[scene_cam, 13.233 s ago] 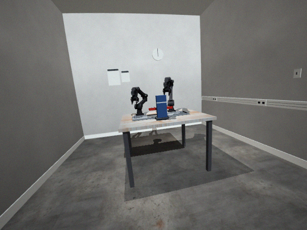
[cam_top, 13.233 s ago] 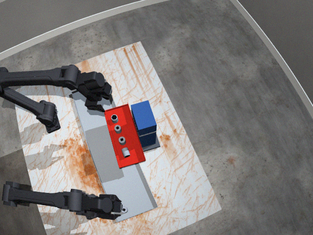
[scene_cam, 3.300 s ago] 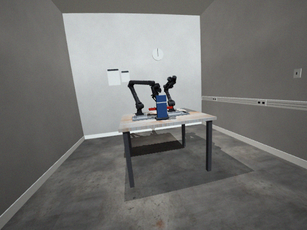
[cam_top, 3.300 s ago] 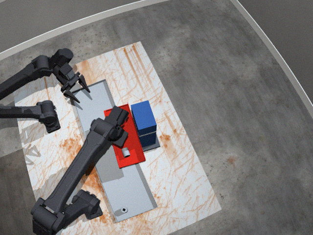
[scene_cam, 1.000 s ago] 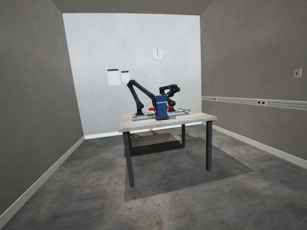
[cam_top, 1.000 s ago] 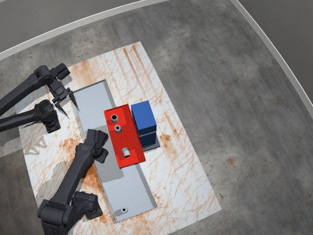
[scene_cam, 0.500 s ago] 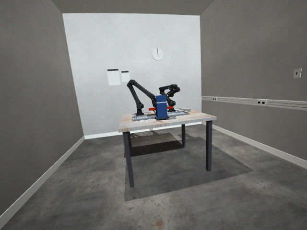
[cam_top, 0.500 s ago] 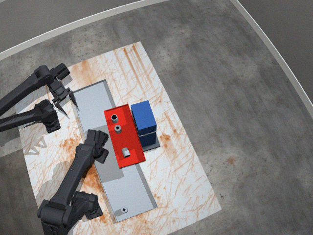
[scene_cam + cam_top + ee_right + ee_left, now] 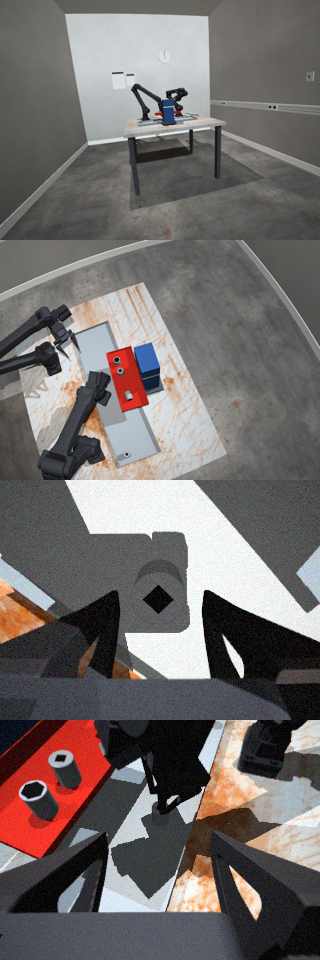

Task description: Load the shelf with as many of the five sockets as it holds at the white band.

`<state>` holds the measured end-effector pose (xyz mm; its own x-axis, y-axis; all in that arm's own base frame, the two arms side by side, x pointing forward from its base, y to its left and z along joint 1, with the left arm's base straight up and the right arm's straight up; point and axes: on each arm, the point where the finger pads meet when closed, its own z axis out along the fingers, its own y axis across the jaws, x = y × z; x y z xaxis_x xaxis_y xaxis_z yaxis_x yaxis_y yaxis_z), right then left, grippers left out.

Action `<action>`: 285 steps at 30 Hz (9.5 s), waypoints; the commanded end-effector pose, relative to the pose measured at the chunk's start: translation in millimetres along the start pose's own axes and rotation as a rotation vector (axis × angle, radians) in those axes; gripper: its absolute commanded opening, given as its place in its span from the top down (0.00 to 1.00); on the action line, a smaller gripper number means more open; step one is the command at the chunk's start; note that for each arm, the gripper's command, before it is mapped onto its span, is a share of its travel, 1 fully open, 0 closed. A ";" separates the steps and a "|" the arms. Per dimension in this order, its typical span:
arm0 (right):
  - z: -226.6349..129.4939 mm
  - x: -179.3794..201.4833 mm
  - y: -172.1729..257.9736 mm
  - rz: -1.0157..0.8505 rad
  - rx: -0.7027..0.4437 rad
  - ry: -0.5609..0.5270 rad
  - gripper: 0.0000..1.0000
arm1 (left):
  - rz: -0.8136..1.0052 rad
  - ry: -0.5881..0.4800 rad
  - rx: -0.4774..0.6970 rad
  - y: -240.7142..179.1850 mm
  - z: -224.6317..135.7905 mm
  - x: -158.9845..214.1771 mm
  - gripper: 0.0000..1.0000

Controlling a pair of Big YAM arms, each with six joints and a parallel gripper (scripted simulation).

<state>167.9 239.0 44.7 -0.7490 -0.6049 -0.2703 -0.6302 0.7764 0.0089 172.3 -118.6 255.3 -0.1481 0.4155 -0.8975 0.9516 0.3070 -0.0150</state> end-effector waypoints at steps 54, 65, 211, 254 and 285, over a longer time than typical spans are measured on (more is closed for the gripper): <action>-45.3 -91.6 -32.0 -0.759 -0.201 0.017 0.65 | 0.070 -0.130 -0.147 48.8 -17.2 -64.6 0.35; -34.3 -86.8 -32.3 -0.756 -0.202 0.024 0.83 | 0.068 -0.129 -0.148 49.2 -17.1 -64.4 0.35; -221.0 -131.8 -32.6 -0.749 -0.118 -0.156 0.00 | 0.427 -0.034 -0.067 18.2 -75.7 -200.4 0.35; -356.0 -124.1 20.6 -0.830 0.207 -0.581 0.00 | 0.427 -0.034 -0.067 18.2 -75.7 -200.5 0.35; -356.0 -124.1 20.6 -0.830 0.207 -0.581 0.00 | 0.427 -0.034 -0.067 18.2 -75.7 -200.5 0.35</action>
<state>171.6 260.4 388.7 0.1434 -0.8634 -0.4837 -0.8325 0.1590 -0.5308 197.9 -128.5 442.2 0.2128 0.4917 -0.8444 0.9216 0.1862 0.3407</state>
